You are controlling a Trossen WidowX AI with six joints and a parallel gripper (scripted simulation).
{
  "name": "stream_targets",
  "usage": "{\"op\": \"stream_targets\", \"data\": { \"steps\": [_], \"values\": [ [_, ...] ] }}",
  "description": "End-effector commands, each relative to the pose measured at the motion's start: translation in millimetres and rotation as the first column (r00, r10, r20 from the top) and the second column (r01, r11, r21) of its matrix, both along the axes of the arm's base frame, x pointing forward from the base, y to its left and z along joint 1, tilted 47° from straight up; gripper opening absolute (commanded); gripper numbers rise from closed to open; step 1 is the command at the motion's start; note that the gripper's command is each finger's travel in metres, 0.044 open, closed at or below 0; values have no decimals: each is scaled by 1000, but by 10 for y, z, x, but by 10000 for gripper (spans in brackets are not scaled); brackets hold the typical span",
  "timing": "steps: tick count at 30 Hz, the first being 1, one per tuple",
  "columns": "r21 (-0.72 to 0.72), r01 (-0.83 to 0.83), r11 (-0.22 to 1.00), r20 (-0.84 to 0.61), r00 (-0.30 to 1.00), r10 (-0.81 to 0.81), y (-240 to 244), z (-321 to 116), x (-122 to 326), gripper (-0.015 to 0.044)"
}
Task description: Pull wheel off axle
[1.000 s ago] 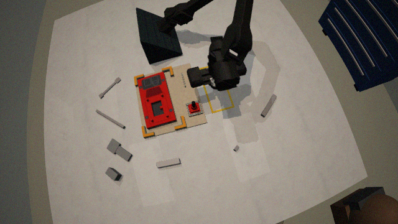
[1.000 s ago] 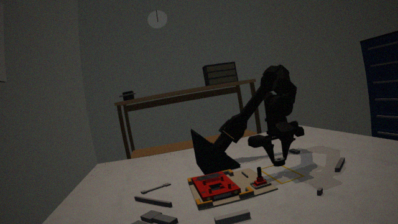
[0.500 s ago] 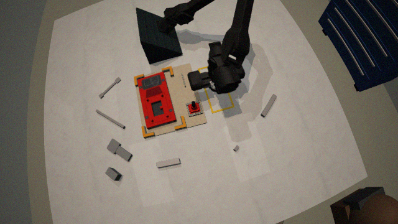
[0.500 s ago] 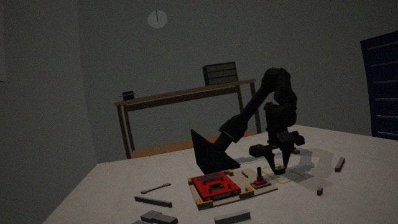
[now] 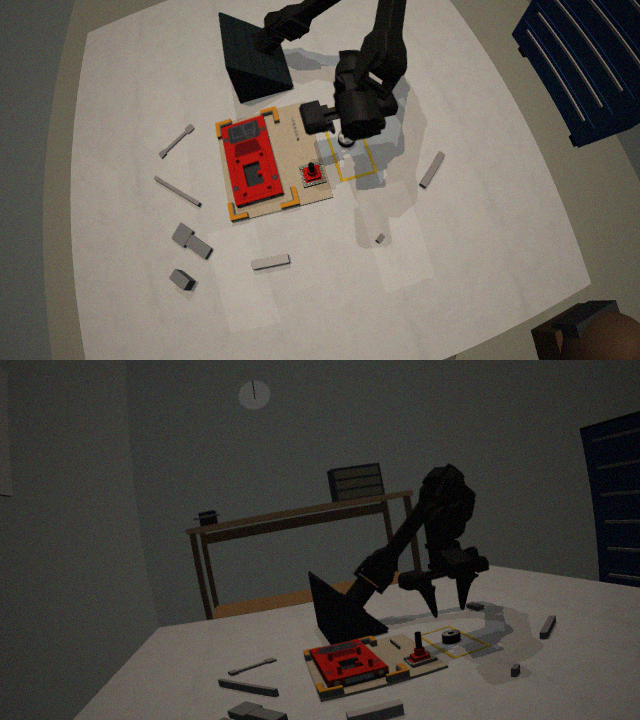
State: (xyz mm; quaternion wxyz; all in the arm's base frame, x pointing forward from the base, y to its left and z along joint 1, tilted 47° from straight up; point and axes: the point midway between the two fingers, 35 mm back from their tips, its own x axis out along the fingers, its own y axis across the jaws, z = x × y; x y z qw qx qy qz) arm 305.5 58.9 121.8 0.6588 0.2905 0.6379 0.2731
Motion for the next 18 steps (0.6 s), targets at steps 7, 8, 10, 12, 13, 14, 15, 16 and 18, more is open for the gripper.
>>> {"op": "stream_targets", "data": {
  "steps": [7,8,10,12,13,14,15,16,18],
  "values": [
    [-16,-2,1000,-3,1000,2,-414,30,-444,440],
    [-16,-3,1000,-4,1000,3,-471,39,-531,440],
    [-11,-7,1000,-5,1000,7,-570,62,-708,440],
    [-6,-9,1000,-5,1000,9,-623,79,-827,440],
    [-5,-10,1000,-5,1000,10,-629,82,-842,440],
    [-5,-10,1000,-5,1000,10,-629,82,-842,440],
    [-5,-10,1000,-5,1000,10,-629,82,-842,440],
    [-5,-10,1000,-5,1000,10,-629,82,-842,440],
    [-5,-10,1000,-5,1000,10,-629,82,-842,440]
  ]
}}
